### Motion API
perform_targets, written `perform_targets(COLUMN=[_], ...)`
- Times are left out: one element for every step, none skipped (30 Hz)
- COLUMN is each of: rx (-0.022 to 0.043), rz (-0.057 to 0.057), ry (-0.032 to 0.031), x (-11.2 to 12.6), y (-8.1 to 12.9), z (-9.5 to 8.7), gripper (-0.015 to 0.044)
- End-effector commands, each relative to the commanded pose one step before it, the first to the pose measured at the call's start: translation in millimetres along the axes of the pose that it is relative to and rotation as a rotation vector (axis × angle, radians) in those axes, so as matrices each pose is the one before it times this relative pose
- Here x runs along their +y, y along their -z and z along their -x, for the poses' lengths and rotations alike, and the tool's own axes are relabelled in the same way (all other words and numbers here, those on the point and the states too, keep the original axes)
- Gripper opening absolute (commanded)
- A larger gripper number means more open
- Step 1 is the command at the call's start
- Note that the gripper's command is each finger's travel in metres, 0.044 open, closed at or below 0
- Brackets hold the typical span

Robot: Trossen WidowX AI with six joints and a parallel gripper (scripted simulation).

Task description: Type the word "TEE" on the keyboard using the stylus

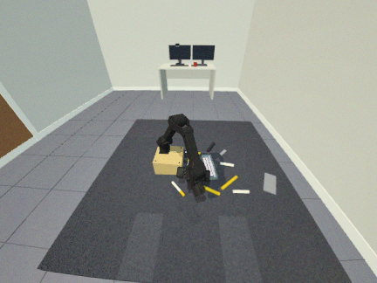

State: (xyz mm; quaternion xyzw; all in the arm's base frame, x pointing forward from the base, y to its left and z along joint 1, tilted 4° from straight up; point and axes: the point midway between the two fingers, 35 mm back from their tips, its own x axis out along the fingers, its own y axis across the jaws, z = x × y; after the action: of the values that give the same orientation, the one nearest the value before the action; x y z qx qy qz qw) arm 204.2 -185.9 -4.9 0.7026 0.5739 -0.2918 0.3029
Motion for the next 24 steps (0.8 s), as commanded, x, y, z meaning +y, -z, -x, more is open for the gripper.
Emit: perform_targets(rx=[0.00287, 0.00001, 0.00001, 0.00001, 0.00001, 0.00001, -0.00001, -0.00001, -0.00001, 0.00000, 0.00000, 0.00001, 0.00000, 0.00001, 0.00001, 0.00001, 0.00001, 0.00001, 0.00001, 0.00000, 0.00001, 0.00001, 0.00001, 0.00001], rz=[-0.0056, 0.0000, 0.0000, 0.0000, 0.0000, 0.0000, 0.0000, 0.0000, 0.0000, 0.0000, 0.0000, 0.0000, 0.0000, 0.0000, 0.0000, 0.0000, 0.0000, 0.0000, 0.0000, 0.0000, 0.0000, 0.0000, 0.0000, 0.0000], ry=[-0.00233, 0.00000, 0.00000, 0.00000, 0.00000, 0.00000, -0.00001, -0.00001, -0.00001, 0.00000, 0.00000, 0.00000, 0.00000, 0.00000, 0.00000, 0.00000, 0.00000, 0.00000, 0.00000, 0.00001, 0.00000, 0.00001, 0.00001, 0.00001], x=[0.18, 0.00, 0.00, -0.01, -0.01, 0.00, 0.22, 0.22, 0.23, 0.04, 0.05, 0.06, 0.04, 0.00, 0.00, -0.01, -0.03, -0.03, -0.04, -0.11, -0.08, -0.11, -0.14, -0.11], y=[-2.08, -0.59, -0.67, -0.69, -0.45, -0.37, -0.56, -0.56, -0.58, -0.49, -0.61, -0.71, -0.52, -0.39, -0.49, -0.60, -0.59, -0.68, -0.70, -0.49, -0.34, -0.44, -0.55, -0.44], z=[-3.18, -0.70, -0.81, -0.83, -0.55, -0.45, -0.37, -0.38, -0.39, -0.53, -0.66, -0.77, -0.56, -0.46, -0.58, -0.71, -0.69, -0.80, -0.82, -0.52, -0.46, -0.60, -0.76, -0.61], gripper=[0.0150, 0.0150, 0.0150, 0.0150, 0.0150, 0.0150, 0.0150, 0.0150, 0.0150, 0.0150, 0.0150, 0.0150, 0.0150, 0.0150, 0.0150, 0.0150, 0.0150, 0.0150, 0.0150, 0.0150, 0.0150, 0.0150, 0.0150, 0.0150])
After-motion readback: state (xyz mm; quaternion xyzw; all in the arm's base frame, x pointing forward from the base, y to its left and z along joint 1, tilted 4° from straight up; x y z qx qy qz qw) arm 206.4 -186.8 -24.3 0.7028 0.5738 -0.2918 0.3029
